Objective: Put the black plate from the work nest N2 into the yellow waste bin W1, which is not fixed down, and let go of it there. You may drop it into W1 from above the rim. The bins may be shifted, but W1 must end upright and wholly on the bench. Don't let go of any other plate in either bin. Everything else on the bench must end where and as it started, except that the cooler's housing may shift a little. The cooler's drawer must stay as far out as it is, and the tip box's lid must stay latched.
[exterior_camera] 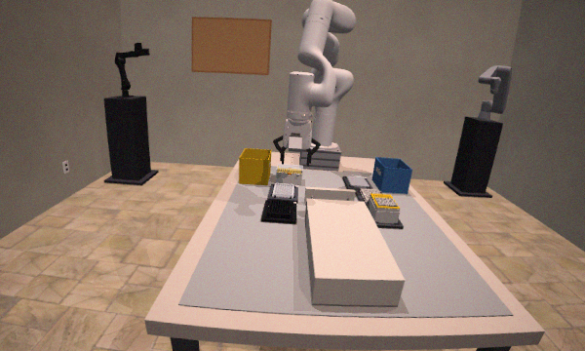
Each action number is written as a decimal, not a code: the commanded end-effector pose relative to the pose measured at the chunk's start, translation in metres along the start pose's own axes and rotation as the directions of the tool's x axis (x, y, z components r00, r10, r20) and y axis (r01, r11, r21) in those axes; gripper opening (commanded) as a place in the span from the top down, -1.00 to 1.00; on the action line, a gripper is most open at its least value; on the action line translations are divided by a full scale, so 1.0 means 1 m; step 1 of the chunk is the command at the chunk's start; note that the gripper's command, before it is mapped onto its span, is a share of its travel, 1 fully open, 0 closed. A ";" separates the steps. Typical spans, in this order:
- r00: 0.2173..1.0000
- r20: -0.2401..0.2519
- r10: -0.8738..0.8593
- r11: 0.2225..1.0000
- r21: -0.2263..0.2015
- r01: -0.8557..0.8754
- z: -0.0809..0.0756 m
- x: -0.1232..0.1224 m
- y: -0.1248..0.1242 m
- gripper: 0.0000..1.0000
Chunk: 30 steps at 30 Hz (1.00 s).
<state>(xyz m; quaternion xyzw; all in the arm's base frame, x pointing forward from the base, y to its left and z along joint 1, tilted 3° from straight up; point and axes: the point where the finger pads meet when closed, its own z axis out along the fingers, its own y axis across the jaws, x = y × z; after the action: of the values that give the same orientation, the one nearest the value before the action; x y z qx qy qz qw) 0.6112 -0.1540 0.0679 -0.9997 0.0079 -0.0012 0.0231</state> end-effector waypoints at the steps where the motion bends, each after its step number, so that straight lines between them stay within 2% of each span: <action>1: 1.000 0.000 0.000 1.000 0.000 0.000 0.007 0.020 0.015 -1.00; 13: 1.000 0.000 0.000 1.000 0.000 0.000 0.022 0.056 0.045 -1.00; 30: 1.000 0.000 0.000 1.000 0.000 0.000 0.022 0.056 0.045 -1.00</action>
<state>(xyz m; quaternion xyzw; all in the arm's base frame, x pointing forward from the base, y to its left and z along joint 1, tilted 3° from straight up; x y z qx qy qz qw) 0.6651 -0.1981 0.0430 -0.9997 0.0078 -0.0002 0.0237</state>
